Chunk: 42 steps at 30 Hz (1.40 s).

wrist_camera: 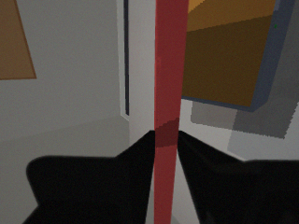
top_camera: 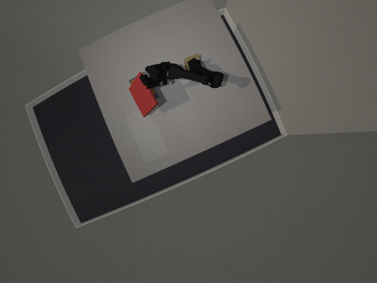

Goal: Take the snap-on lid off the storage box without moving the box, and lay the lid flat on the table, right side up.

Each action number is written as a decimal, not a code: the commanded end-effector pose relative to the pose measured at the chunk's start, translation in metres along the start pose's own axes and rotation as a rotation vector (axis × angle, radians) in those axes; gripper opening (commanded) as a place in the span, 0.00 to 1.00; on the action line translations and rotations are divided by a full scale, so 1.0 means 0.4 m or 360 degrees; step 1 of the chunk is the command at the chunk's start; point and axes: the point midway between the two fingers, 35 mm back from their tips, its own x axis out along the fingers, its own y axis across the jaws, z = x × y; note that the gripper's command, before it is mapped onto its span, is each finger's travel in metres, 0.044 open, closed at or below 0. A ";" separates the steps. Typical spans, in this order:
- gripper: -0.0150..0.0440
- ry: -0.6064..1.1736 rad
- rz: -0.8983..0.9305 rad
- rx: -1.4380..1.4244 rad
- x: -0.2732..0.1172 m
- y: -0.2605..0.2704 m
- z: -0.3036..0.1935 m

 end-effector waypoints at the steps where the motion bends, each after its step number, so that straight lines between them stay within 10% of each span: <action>1: 0.25 -0.0011 0.0011 0.0000 -0.005 0.001 -0.024; 42: 0.25 -0.0008 0.0011 0.0005 -0.024 -0.015 -0.228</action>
